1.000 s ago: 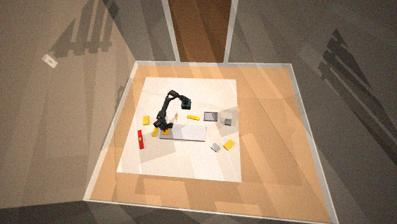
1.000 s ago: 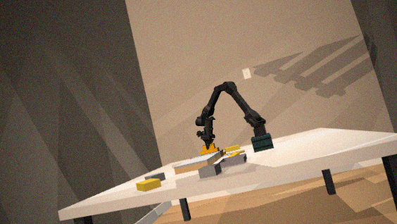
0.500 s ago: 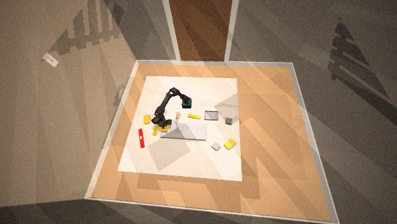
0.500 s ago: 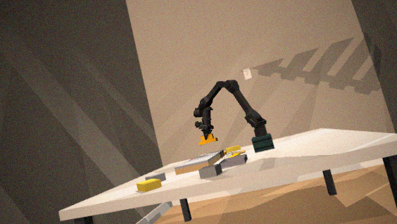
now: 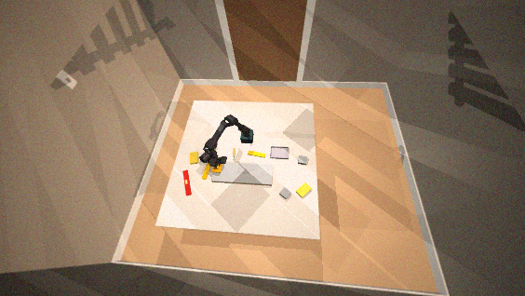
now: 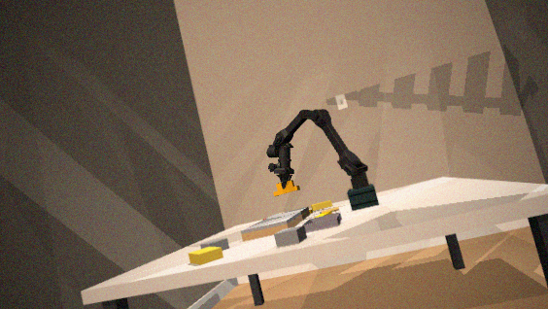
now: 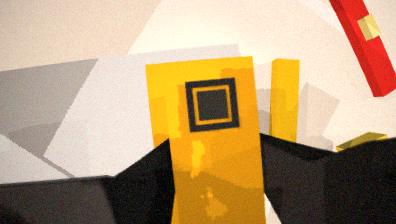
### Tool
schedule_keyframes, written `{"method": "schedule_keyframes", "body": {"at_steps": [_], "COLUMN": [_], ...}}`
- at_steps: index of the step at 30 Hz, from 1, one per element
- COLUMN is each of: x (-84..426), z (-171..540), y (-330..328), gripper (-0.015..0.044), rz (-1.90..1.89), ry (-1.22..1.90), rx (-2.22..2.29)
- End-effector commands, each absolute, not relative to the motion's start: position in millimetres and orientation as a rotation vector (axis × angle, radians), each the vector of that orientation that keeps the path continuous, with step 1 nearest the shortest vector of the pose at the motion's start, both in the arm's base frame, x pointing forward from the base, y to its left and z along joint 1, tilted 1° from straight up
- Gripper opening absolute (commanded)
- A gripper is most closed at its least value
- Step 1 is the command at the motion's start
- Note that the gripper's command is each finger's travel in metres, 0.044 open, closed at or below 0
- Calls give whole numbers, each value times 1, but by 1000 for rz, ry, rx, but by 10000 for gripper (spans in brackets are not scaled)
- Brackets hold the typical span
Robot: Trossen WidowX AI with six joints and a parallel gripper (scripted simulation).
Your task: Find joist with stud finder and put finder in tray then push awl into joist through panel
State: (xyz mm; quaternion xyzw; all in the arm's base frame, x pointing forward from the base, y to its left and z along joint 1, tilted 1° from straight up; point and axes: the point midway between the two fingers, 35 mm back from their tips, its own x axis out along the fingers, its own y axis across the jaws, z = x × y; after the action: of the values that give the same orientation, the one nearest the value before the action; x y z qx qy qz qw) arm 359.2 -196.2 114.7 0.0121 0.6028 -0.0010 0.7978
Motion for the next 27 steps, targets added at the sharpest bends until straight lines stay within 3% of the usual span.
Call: {"method": "schedule_keyframes", "body": {"at_steps": [1,8,27], "x": [361,365,395], "z": [124,124,119], "y": [-197,-186,-57], "gripper": [0,0,0], "rz": [-5,19,290], "ry": [1272,1271,1255], "rx": [12,-6,-209]}}
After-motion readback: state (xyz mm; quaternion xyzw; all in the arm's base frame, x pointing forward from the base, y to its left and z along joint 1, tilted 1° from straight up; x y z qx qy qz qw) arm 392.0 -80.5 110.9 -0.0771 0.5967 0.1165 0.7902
